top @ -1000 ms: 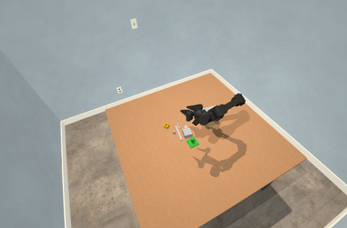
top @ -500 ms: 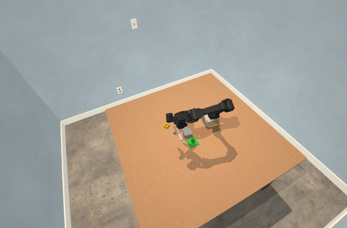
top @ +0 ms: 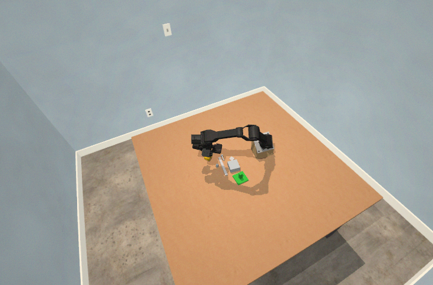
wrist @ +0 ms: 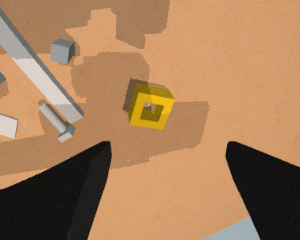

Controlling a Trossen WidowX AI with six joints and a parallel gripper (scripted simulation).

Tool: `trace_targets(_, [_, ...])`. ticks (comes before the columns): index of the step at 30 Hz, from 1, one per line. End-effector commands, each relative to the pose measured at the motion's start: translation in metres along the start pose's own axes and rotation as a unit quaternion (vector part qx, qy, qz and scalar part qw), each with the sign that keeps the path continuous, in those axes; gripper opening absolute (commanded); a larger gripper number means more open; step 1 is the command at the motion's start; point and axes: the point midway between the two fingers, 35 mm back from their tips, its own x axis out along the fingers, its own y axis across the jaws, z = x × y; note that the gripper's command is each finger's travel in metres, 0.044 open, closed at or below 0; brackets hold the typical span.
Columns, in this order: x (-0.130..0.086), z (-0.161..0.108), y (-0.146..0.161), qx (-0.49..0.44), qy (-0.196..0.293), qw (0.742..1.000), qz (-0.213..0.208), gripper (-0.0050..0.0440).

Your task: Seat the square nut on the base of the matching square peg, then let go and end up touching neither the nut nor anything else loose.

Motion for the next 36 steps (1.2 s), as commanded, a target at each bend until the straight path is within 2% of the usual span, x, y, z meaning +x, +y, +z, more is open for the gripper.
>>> trace_targets(1, [0.048, -0.021, -0.003, 0.096, -0.075, 0.989, 0.078, 0.0320])
trace_targets(4, [0.065, -0.028, -0.003, 0.134, -0.107, 0.979, 0.107, 0.0320])
trace_targets(9, [0.065, -0.028, -0.003, 0.134, -0.107, 0.979, 0.107, 0.0320])
trace_targets(13, [0.076, -0.025, -0.001, 0.134, -0.107, 0.979, 0.107, 0.0320])
trace_targets(36, [0.109, -0.017, 0.005, 0.134, -0.107, 0.979, 0.107, 0.0320])
